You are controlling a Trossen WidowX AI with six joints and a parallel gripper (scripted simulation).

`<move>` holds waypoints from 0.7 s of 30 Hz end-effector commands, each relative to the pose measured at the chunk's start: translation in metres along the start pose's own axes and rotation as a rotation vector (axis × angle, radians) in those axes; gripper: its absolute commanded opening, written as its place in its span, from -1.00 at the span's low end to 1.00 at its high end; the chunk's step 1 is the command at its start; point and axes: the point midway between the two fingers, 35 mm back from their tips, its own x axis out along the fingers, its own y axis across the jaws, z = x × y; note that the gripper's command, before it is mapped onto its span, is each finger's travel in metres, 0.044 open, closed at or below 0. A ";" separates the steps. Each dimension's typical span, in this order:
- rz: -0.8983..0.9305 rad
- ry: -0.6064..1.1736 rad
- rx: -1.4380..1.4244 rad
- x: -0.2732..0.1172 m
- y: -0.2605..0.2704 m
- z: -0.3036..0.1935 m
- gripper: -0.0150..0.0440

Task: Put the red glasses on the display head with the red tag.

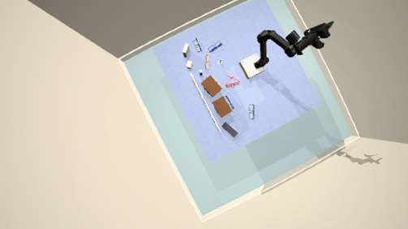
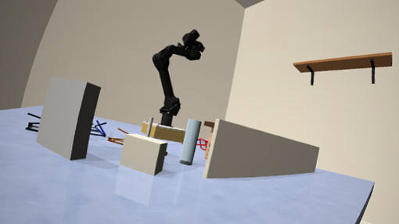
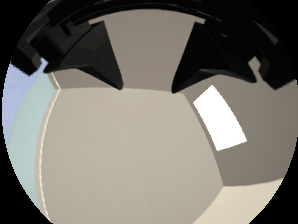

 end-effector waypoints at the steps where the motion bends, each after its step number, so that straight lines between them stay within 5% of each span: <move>1: 0.109 -0.119 0.281 -0.015 0.017 0.048 0.29; 11: 0.641 -0.334 1.029 -0.106 0.059 0.160 0.19; 21: 1.378 -0.260 1.534 -0.254 0.069 0.224 0.19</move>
